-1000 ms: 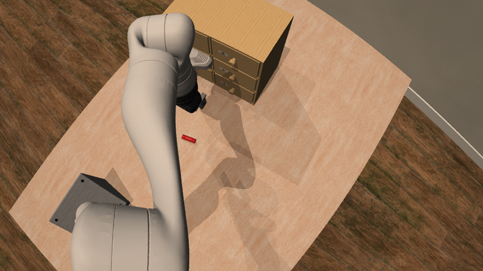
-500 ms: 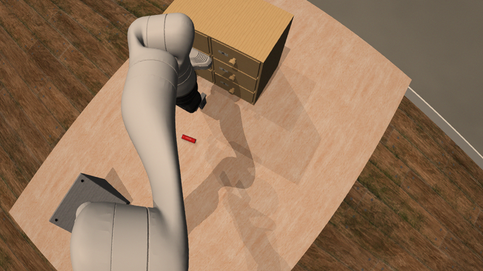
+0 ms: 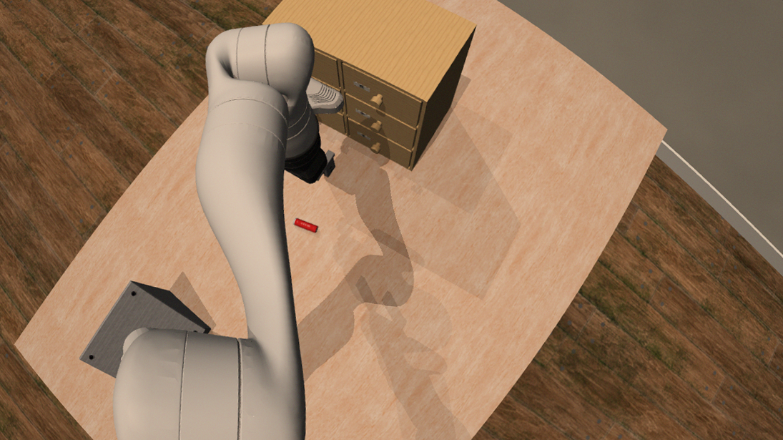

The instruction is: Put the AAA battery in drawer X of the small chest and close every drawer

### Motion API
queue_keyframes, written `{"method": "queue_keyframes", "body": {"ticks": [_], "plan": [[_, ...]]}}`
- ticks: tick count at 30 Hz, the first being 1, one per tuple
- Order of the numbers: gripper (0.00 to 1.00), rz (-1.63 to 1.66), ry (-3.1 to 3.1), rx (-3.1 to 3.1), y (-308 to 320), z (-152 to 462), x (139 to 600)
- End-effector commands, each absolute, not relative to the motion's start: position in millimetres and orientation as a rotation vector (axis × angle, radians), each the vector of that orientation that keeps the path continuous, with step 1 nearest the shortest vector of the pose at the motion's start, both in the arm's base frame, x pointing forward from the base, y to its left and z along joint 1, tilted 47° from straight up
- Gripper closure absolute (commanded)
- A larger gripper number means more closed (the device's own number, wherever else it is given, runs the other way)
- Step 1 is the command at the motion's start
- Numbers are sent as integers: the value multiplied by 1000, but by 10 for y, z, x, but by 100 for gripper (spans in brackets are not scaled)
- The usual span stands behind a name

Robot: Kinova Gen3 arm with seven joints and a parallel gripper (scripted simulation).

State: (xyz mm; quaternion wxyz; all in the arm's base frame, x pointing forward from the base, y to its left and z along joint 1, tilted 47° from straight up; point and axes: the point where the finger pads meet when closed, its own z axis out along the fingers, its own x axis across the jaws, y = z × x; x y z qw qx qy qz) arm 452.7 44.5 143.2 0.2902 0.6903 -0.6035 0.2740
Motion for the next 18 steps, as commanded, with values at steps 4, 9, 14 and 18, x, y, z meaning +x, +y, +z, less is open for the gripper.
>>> {"method": "queue_keyframes", "body": {"ticks": [4,9,14,18], "plan": [[0,739,-1609,1849,449,1430,4531],[0,749,-1608,1856,442,1422,4539],[0,756,-1607,1862,437,1417,4544],[0,767,-1606,1871,430,1409,4552]]}}
